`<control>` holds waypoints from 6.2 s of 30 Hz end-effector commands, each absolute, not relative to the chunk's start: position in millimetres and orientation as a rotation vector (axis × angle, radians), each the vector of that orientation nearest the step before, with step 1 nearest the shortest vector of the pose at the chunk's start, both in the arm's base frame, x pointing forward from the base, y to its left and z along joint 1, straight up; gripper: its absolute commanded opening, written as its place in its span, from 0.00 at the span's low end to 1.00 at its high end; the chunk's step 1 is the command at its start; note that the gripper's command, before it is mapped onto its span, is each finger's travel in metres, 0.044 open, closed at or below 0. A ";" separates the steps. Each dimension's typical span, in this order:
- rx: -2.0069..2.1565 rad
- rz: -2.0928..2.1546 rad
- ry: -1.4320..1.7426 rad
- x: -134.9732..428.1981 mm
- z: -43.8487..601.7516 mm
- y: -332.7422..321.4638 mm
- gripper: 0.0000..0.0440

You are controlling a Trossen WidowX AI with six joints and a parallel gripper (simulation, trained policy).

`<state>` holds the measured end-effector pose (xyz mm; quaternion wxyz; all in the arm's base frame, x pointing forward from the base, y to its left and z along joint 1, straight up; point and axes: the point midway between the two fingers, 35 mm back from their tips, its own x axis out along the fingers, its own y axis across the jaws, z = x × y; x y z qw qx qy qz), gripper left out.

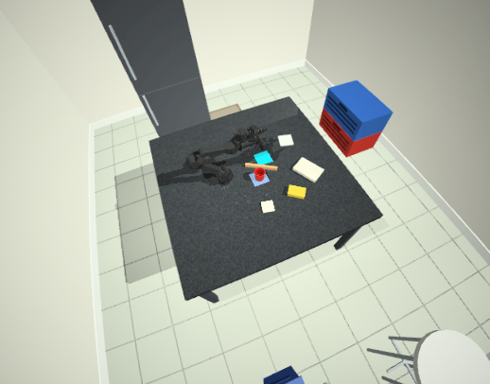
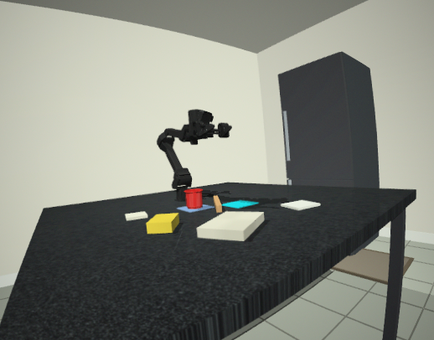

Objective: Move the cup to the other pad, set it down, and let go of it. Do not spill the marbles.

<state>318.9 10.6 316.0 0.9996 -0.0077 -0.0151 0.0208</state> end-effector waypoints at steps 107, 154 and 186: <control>0.034 -0.132 1.520 254.8 185.1 10.3 0.25; -0.125 0.023 1.729 237.6 68.5 -43.1 0.40; -0.403 0.333 1.616 266.8 80.8 -42.9 0.01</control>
